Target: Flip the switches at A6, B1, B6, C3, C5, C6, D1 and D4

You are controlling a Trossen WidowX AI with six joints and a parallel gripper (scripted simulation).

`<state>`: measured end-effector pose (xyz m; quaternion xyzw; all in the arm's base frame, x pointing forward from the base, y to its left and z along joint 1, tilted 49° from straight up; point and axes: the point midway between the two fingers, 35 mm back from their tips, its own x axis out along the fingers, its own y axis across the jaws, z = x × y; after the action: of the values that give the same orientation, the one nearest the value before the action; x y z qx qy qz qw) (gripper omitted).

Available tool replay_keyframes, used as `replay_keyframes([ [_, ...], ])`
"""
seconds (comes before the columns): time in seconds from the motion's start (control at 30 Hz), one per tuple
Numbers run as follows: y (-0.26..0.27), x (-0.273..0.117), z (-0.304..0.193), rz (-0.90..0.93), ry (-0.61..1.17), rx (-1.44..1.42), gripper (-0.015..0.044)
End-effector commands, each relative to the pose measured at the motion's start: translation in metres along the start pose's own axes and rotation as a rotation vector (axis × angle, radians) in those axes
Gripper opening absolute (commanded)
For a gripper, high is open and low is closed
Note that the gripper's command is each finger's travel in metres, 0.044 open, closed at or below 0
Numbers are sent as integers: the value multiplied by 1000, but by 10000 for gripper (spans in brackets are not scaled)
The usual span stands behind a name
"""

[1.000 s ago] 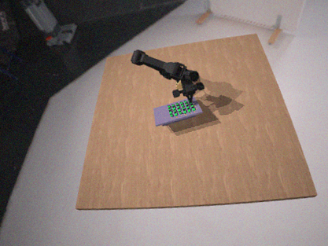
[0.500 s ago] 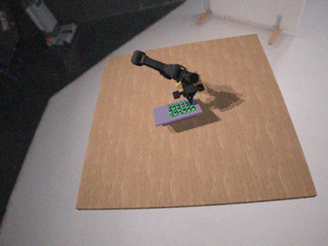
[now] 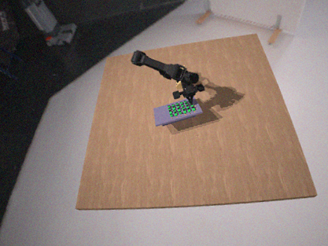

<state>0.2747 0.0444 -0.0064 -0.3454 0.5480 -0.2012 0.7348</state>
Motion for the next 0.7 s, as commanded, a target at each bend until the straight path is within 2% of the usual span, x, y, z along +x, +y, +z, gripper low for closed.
replay_keyframes([
  [0.0,0,1,0,-5,-1,-3,0],
  [0.67,-1,3,0,-5,-1,-3,0],
])
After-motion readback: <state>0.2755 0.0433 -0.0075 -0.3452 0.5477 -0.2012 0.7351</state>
